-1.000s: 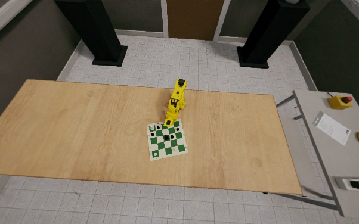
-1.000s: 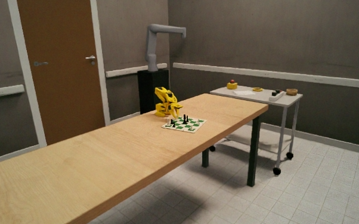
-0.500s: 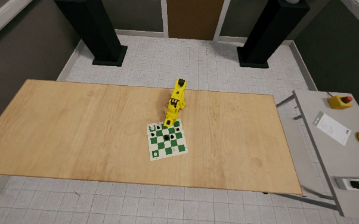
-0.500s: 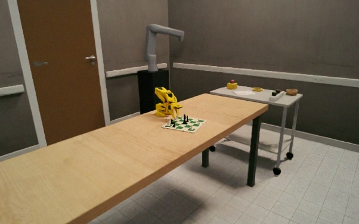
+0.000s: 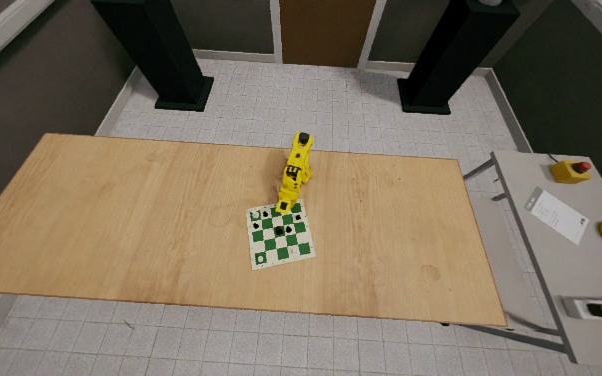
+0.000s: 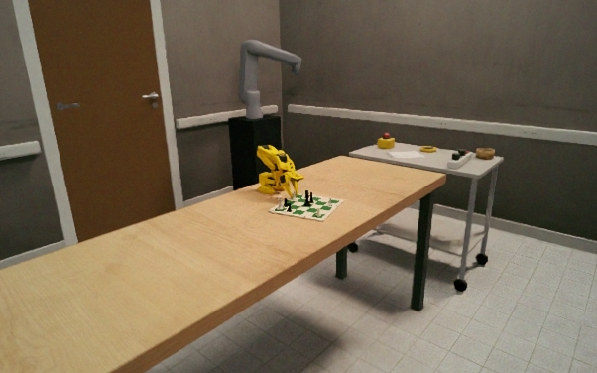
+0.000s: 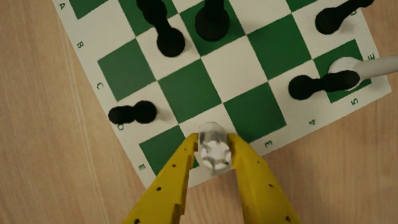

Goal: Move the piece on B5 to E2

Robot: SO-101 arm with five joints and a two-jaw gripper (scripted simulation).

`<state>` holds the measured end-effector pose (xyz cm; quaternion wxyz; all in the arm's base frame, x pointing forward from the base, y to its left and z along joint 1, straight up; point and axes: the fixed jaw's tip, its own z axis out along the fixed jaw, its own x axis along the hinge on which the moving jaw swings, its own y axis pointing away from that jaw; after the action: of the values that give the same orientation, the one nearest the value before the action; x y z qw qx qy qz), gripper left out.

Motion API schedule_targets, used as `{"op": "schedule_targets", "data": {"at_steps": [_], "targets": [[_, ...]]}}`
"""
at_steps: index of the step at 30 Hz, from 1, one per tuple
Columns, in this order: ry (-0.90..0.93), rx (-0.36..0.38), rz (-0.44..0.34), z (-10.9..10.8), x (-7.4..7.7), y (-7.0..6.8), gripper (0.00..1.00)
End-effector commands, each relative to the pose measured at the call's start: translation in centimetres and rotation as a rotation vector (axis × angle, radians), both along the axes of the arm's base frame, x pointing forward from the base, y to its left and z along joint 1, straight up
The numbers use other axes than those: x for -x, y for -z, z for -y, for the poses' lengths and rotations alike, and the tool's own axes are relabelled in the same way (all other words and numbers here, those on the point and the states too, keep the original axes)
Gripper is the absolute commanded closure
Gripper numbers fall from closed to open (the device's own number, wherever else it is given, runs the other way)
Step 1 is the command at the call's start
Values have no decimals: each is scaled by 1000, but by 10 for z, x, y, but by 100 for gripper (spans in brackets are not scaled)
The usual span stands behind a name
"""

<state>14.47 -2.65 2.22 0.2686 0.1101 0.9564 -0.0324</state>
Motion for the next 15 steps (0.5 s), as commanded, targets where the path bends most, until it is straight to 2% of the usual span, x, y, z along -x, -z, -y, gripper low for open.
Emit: {"op": "schedule_targets", "data": {"at_steps": [1,8,15], "targets": [[-1,-9,-7,-2,1,3,88],[-1,-9,-7,-2,1,-1,88],[-1,-9,-7,-2,2,-11,88]]}}
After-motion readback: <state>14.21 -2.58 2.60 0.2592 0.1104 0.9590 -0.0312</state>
